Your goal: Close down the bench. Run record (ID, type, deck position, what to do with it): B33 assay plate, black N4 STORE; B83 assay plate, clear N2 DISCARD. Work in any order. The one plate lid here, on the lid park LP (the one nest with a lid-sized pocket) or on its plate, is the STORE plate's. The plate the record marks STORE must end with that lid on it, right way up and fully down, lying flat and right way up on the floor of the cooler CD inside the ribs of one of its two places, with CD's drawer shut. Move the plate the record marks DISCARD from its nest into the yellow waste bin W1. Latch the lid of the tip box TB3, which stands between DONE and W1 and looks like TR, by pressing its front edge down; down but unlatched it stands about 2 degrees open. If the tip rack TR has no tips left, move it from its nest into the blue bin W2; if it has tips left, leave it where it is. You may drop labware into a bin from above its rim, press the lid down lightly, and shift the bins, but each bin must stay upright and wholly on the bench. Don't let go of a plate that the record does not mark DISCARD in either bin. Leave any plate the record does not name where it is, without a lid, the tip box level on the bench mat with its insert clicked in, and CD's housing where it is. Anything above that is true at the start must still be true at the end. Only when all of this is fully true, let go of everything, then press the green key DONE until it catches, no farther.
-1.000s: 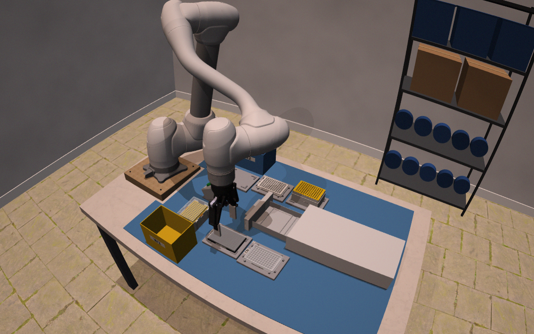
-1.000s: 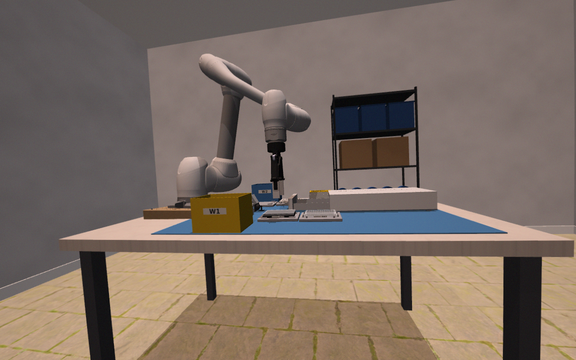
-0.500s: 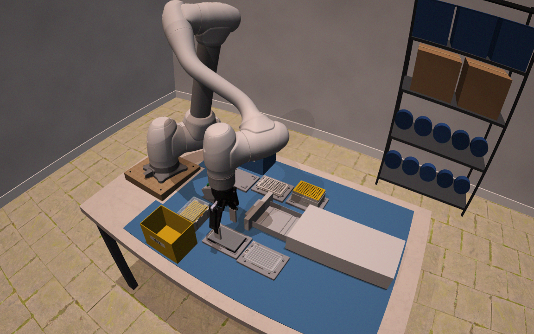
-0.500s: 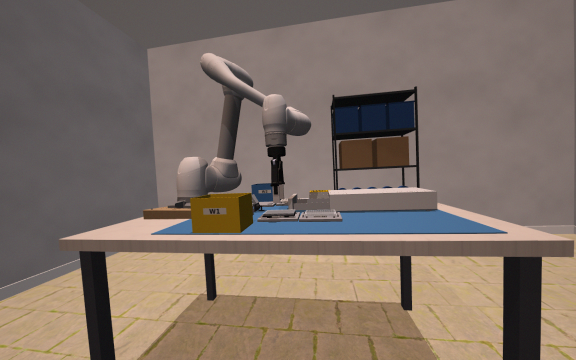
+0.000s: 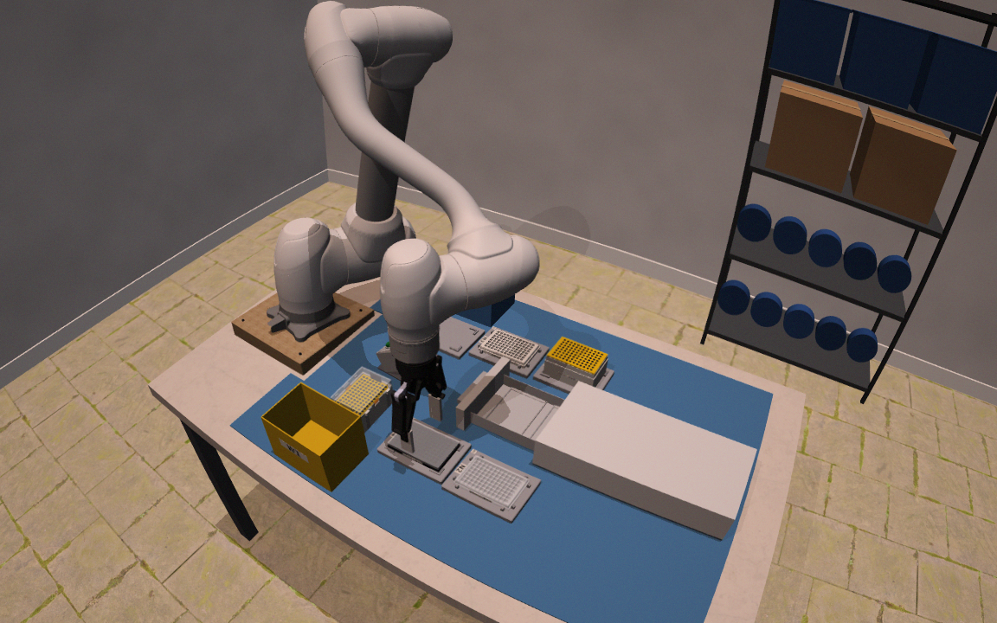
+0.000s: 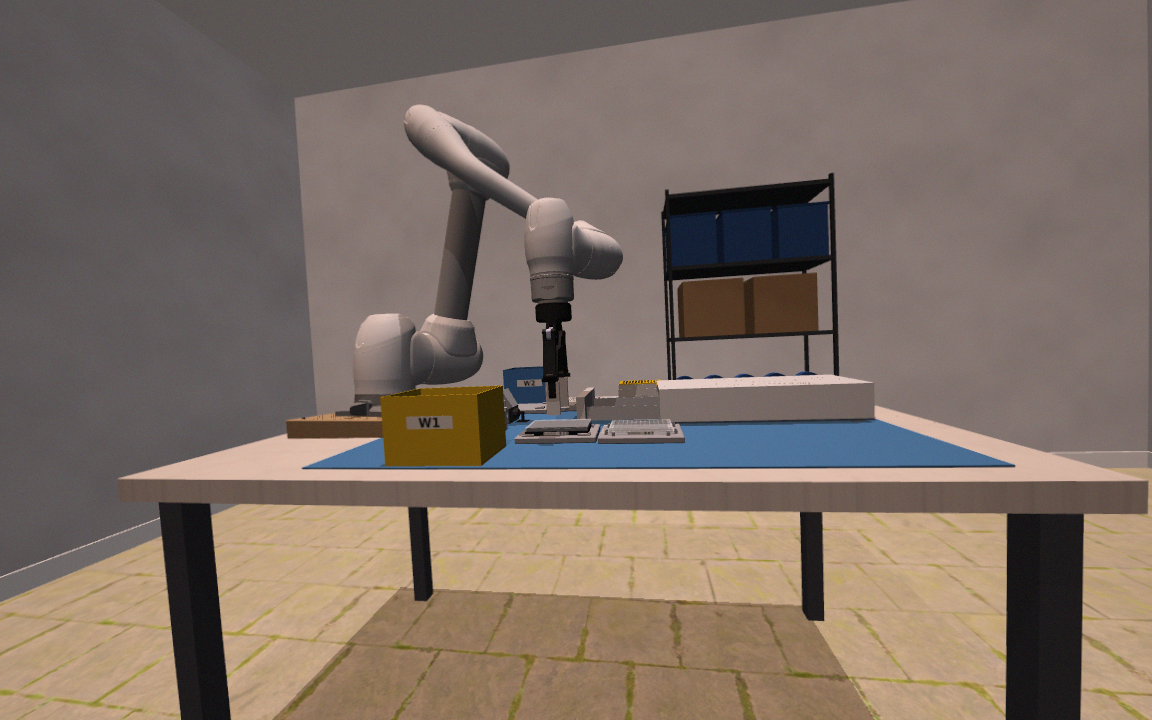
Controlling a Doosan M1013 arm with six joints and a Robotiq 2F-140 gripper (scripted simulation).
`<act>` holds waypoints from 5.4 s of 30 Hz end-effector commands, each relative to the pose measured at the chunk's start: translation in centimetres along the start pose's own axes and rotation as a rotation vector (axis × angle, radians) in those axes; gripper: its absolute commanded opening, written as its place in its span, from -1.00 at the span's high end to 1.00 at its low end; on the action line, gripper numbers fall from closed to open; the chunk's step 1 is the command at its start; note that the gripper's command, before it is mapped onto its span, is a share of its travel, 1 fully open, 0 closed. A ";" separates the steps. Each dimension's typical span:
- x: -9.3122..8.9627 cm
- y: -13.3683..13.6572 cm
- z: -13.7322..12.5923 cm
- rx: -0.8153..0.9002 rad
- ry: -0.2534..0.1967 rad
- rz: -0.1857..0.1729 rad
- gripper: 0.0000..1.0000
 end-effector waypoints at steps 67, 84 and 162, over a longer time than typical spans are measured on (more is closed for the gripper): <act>-4.1 0.0 0.0 0.000 0.000 0.000 -0.14; -4.1 0.0 0.0 0.000 0.000 0.000 1.00; 0.1 0.0 0.0 0.000 0.000 0.000 1.00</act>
Point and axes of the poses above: the point where the finger pads meet when closed, its own x axis back along the fingers, its own y axis across the jaws, z = x × y, the point moved 4 cm from there along x, back along the fingers, and after that the axes turned 10 degrees about -x, right-handed, at the moved point
